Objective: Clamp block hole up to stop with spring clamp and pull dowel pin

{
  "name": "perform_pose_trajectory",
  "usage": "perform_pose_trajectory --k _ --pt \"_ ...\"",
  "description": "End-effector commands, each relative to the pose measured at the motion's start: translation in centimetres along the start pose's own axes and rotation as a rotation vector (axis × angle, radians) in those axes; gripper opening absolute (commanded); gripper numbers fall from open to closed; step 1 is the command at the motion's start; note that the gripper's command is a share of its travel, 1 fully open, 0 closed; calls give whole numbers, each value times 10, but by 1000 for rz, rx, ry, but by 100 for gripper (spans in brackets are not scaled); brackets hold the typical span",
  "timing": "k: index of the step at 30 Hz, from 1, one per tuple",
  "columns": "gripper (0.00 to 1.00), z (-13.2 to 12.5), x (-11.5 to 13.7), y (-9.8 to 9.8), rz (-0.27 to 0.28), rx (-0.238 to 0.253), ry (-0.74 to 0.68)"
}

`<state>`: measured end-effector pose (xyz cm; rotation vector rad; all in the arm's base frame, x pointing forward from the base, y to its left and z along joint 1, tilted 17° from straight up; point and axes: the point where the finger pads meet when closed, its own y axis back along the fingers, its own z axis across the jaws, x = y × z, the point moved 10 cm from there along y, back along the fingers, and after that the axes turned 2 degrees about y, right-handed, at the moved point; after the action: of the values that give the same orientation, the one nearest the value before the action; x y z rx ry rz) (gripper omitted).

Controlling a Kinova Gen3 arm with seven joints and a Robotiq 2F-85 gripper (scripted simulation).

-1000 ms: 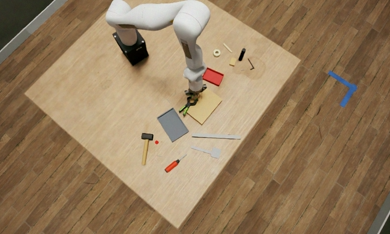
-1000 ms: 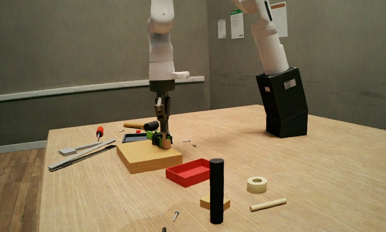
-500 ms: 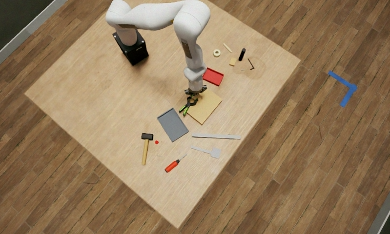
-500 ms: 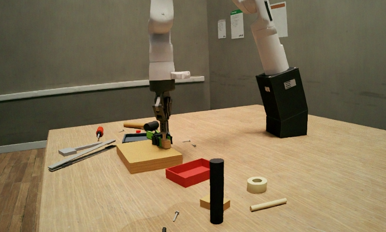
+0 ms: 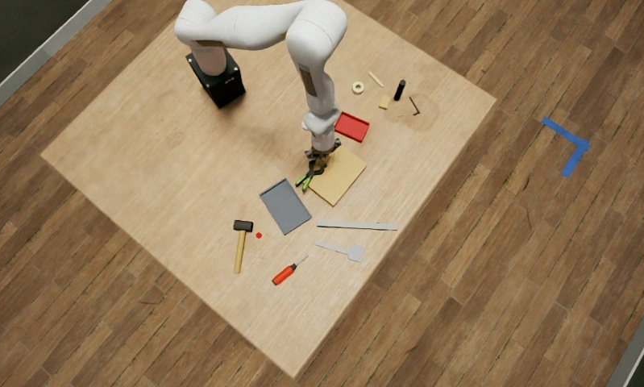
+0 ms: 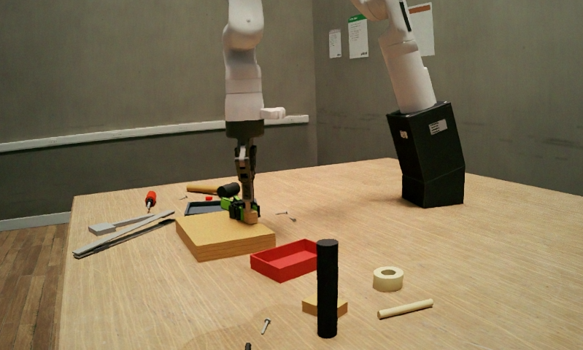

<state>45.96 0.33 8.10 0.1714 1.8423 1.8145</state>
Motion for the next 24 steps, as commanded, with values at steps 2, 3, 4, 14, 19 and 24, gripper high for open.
perform_pose_trajectory --k 2,3,4,14,19,24 --pt "10 -1 1 2 4 -2 46" --pt "10 -1 1 2 4 -2 46" --pt "10 -1 1 1 4 -1 57" --pt "10 -1 1 2 3 -2 169" --pt "10 -1 1 2 2 -2 213" --pt "10 -1 0 2 2 -2 257"
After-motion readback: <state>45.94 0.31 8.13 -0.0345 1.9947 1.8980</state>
